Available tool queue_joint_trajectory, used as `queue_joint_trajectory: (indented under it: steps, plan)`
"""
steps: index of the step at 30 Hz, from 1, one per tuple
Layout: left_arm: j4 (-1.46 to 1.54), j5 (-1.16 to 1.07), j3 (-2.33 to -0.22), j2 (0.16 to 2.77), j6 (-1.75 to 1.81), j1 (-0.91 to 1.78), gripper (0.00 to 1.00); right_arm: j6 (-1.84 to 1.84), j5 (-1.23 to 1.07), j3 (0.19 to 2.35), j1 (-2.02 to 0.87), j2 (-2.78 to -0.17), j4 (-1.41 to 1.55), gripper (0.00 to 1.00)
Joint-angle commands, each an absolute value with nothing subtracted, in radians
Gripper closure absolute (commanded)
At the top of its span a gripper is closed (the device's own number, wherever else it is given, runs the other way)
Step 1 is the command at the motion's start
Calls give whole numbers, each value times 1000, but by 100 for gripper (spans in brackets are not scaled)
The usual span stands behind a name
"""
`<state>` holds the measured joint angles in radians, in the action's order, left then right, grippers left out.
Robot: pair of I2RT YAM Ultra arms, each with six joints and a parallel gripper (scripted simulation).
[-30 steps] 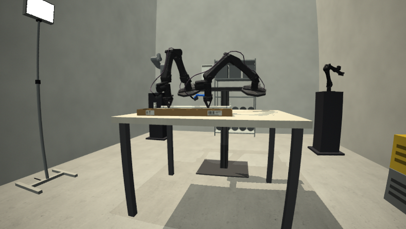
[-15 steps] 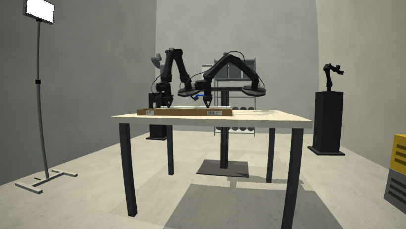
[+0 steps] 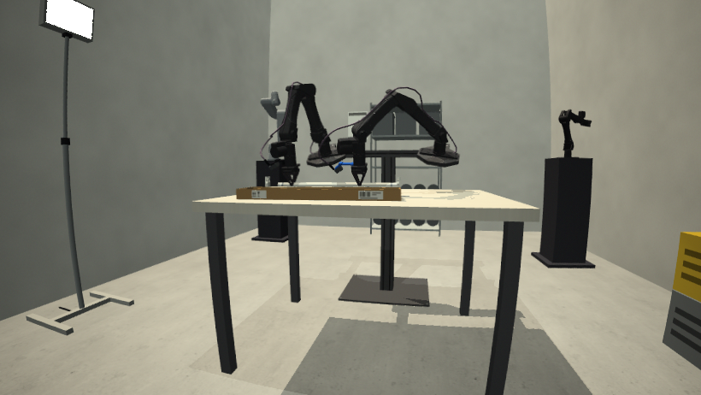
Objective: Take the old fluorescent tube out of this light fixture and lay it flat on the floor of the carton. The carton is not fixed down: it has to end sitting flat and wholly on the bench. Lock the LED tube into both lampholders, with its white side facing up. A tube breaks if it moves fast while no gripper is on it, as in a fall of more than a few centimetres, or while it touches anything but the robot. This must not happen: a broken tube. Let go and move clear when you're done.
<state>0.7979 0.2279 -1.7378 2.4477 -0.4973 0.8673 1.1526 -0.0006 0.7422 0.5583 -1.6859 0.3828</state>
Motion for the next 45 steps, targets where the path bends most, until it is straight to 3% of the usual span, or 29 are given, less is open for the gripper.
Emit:
queue_joint_trajectory:
  steps: [1, 45]
  plan:
    - [802, 223, -1716, 2406, -509, 895, 89, 1159, 17, 732, 573, -1654, 354, 89]
    - [621, 406, -1589, 2365, -452, 959, 89, 1095, -107, 549, 630, -1563, 95, 89]
